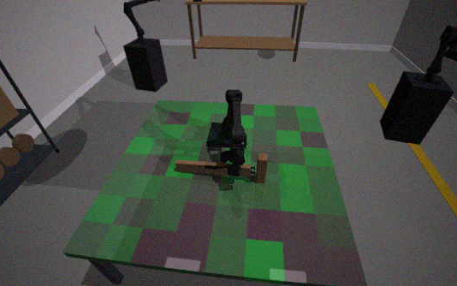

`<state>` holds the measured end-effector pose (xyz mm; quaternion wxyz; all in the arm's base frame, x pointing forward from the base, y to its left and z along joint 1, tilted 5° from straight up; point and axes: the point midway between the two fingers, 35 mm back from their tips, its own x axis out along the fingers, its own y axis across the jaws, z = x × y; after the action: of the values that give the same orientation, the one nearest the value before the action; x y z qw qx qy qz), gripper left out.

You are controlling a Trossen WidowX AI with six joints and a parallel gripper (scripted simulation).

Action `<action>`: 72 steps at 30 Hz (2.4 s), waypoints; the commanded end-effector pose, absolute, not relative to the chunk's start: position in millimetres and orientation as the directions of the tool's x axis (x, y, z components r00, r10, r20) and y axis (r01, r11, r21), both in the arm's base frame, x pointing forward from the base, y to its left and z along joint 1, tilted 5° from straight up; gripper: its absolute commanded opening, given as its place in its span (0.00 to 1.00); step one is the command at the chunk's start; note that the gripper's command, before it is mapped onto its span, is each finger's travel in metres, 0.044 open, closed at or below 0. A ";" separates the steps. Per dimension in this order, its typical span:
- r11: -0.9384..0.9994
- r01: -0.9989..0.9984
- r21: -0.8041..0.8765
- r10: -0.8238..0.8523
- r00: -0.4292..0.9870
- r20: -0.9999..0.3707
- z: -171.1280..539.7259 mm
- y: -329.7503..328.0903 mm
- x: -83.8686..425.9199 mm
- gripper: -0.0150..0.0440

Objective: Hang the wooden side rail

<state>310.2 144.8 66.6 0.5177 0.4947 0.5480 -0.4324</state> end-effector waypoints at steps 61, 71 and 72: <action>0.133 0.990 0.043 0.097 0.030 -0.995 68.9 151.9 309.9 0.25; 0.133 0.990 0.043 0.097 0.030 -0.995 67.9 153.1 309.7 0.25; 0.133 0.990 0.043 0.097 0.030 -0.995 67.8 153.2 309.6 0.25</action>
<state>308.9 152.3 67.3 0.5172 0.4951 0.5480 -0.4326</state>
